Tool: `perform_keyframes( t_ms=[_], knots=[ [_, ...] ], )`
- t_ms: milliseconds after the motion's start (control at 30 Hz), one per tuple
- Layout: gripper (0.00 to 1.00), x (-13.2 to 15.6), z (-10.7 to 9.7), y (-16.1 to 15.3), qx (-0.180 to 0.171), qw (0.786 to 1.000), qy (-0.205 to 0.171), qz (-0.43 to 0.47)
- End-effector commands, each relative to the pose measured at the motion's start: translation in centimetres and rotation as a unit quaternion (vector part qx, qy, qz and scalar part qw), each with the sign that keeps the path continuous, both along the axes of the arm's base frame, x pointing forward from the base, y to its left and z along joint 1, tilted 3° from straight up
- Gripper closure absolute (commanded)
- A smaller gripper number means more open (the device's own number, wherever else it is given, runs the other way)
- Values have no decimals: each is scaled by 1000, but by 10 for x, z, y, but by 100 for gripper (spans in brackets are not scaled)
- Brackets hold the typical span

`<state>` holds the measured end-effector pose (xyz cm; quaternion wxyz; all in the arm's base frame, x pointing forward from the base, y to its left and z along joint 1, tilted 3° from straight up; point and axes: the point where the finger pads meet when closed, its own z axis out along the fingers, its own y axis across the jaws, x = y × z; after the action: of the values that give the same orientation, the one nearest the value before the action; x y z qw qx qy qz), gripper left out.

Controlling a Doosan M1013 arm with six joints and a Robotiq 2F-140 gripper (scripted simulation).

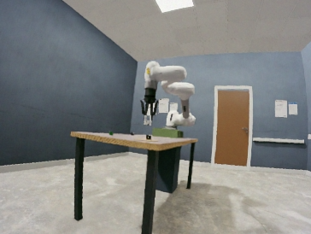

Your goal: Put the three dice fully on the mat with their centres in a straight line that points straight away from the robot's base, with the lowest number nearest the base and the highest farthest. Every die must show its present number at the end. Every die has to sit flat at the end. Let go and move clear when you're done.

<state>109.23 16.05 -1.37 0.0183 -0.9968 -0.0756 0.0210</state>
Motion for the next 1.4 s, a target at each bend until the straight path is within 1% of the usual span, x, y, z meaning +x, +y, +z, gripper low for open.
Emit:
perform_keyframes(
  t_ms=[0,300,433,567,633,1067,1133,1200,1367],
  knots=[
    [76,2,2,1,0,1000,2,-2],
    [76,2,0,1,0,1000,2,-2],
    [76,1,-7,1,0,1000,2,-2],
    [76,1,-20,2,0,1000,2,-2],
    [76,1,-20,2,0,1000,2,-2],
    [76,-2,-79,4,0,1000,2,-2],
    [76,-2,-85,4,0,1000,2,-2],
    [76,-2,-85,4,0,1000,2,-2],
    [76,-3,-93,4,0,1000,2,-2]
  ],
)
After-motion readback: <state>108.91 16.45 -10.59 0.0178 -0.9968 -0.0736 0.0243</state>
